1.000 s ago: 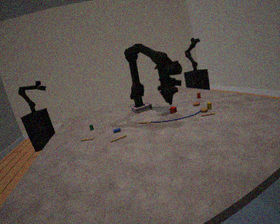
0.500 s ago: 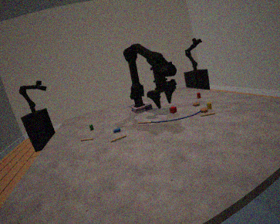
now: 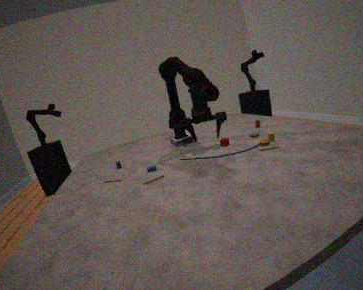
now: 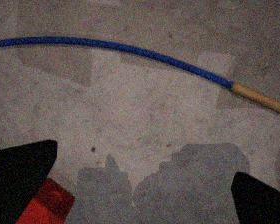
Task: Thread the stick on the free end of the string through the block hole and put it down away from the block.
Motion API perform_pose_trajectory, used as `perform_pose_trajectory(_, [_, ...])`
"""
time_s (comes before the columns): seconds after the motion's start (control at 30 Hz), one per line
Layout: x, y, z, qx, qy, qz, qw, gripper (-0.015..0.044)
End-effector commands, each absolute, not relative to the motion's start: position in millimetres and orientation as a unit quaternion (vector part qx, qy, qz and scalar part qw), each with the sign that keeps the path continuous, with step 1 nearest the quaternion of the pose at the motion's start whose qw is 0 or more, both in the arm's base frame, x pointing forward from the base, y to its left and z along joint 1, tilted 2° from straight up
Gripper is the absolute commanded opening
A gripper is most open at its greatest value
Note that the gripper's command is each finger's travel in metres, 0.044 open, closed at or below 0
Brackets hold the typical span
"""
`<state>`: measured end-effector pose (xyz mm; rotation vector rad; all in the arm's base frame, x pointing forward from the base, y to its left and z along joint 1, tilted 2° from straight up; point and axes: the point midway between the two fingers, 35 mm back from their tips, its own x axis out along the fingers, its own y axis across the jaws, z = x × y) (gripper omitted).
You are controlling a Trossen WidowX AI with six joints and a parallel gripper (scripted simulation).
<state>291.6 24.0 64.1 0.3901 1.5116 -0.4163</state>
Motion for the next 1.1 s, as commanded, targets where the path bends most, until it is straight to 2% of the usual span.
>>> perform_pose_trajectory(0.0, [296.1, -18.0, 66.0, 0.479, 0.506, -0.486, 0.527, 0.044])
perform_pose_trajectory(0.47, [295.2, -47.2, 66.7, 0.649, 0.271, -0.647, 0.295, 0.044])
perform_pose_trajectory(1.07, [295.2, -47.4, 66.7, 0.649, 0.269, -0.648, 0.293, 0.044])
